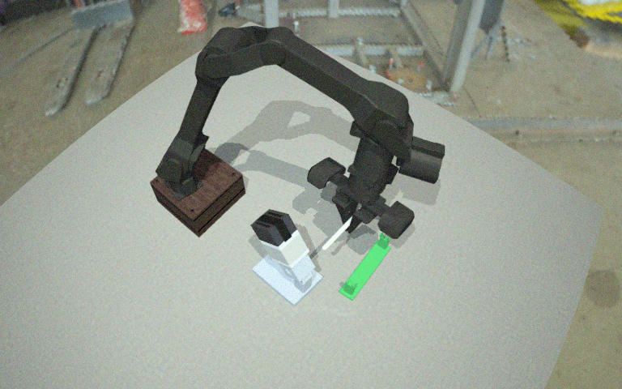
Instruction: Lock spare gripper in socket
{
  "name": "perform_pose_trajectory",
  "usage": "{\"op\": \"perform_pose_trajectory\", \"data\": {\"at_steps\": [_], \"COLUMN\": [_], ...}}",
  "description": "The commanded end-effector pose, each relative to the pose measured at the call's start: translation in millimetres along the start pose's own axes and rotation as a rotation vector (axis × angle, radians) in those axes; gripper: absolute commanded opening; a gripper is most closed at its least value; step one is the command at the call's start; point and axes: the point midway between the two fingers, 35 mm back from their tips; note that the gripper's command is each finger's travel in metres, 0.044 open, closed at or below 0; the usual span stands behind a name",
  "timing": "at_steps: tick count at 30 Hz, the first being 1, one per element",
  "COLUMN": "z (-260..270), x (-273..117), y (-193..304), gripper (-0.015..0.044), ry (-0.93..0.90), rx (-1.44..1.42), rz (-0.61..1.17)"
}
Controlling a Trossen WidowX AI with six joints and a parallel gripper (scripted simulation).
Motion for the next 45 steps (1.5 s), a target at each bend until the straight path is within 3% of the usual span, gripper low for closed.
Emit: {"op": "perform_pose_trajectory", "data": {"at_steps": [1, 9, 20, 45], "z": [16.3, 26.8, 26.5, 27.3], "x": [-3.9, -4.2, 41.7, 45.7], "y": [-0.3, -1.0, -13.2, -1.5], "gripper": [0.0000, 0.0000, 0.0000, 0.0000], "ry": [-0.010, -0.013, -0.010, -0.002], "rx": [0.014, 0.025, 0.028, 0.033], "rz": [-0.004, -0.005, -0.005, -0.007]}}
Point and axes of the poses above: the point midway between the two fingers, 35 mm back from their tips, its own x axis out along the fingers, its own z axis across the jaws, y = z × x
